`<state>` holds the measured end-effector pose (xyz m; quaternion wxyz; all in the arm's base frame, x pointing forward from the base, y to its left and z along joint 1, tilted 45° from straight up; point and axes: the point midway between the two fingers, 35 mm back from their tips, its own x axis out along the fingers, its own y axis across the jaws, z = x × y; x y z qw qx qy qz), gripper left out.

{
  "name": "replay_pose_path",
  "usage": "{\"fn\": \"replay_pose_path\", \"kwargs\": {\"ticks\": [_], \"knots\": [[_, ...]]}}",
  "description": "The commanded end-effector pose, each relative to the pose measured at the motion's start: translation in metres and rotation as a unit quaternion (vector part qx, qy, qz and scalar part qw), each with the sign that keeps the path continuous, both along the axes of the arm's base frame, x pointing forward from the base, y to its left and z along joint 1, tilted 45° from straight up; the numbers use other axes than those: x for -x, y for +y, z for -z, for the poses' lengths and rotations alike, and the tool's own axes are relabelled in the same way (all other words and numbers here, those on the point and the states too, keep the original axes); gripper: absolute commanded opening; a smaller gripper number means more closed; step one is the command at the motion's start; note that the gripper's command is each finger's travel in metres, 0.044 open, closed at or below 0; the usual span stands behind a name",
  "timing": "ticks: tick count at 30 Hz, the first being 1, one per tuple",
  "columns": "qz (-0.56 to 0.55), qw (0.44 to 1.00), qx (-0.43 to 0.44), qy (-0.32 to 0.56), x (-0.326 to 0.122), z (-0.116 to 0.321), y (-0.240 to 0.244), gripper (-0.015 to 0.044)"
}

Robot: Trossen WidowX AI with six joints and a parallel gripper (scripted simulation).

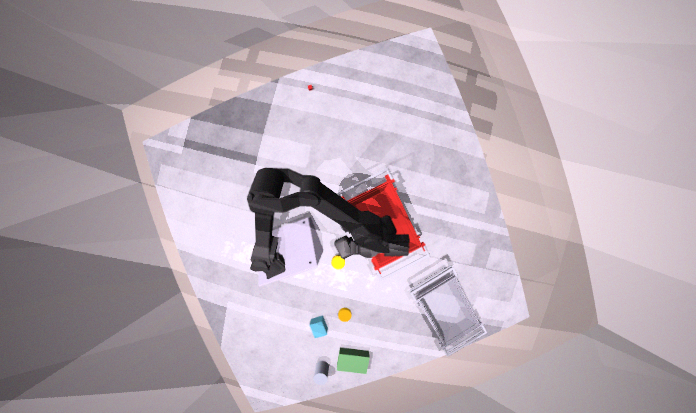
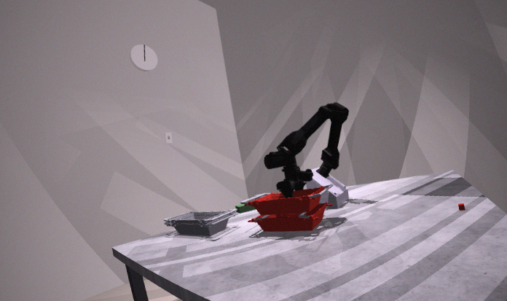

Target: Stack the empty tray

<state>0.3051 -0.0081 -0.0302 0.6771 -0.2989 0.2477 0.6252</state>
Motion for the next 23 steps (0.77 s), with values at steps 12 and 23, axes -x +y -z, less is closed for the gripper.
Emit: {"fn": "replay_pose_path", "kwargs": {"ticks": [12,23], "knots": [[0.001,1.0,0.005,0.003,0.001,-0.046,-0.05,0.044],[0.001,1.0,0.003,0.005,0.02,-0.077,-0.077,0.044]]}}
